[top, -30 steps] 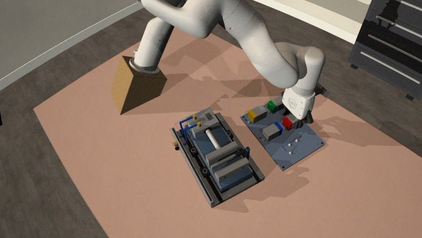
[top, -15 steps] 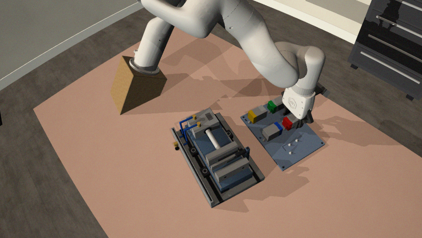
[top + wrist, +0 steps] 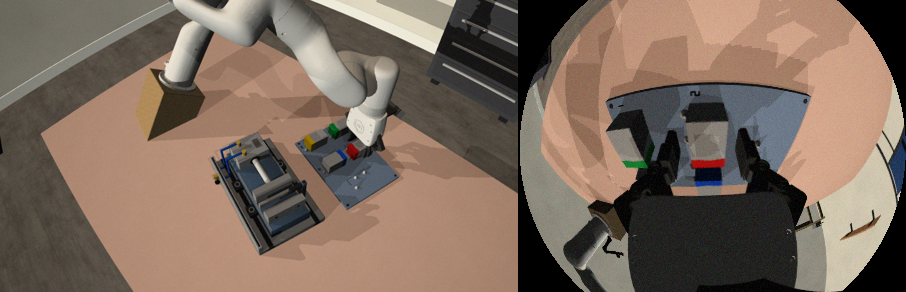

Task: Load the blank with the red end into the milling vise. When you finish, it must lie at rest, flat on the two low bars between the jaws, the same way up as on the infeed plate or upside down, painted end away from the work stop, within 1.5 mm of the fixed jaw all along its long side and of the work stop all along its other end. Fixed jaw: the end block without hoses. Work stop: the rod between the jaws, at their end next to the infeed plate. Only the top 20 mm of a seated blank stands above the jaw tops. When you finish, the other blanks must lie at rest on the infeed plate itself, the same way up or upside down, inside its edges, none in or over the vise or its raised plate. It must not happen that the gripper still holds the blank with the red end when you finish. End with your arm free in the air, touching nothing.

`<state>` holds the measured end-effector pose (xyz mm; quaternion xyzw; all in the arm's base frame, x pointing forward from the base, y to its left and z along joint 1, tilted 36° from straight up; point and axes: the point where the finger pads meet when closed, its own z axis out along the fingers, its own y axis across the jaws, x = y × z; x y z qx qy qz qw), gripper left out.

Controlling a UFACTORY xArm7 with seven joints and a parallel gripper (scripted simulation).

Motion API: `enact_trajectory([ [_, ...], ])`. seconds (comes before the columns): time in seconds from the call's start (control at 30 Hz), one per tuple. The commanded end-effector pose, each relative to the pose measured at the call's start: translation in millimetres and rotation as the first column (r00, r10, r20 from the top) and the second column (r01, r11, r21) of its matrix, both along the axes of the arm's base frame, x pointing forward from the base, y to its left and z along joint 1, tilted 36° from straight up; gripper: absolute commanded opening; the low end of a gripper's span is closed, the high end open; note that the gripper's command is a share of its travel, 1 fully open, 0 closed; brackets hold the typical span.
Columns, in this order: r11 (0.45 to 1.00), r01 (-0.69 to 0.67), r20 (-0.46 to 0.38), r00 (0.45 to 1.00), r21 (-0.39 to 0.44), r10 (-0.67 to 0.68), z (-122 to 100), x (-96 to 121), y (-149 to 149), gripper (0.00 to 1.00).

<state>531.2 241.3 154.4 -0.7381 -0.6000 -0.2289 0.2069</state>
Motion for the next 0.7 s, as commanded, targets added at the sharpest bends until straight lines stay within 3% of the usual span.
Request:
enact_trajectory([
  [0.0, 1.0, 0.002, 0.003, 1.0, 0.001, -0.002, 1.7, 1.3, -0.7, 0.68],
  [0.13, 1.0, 0.002, 0.003, 1.0, 0.001, -0.002, 1.7, 1.3, -0.7, 0.68],
  [0.17, 1.0, 0.002, 0.003, 1.0, 0.001, -0.002, 1.7, 1.3, -0.7, 0.0],
  [0.67, 1.0, 0.002, 0.003, 1.0, 0.001, -0.002, 1.7, 1.3, -0.7, 0.0],
])
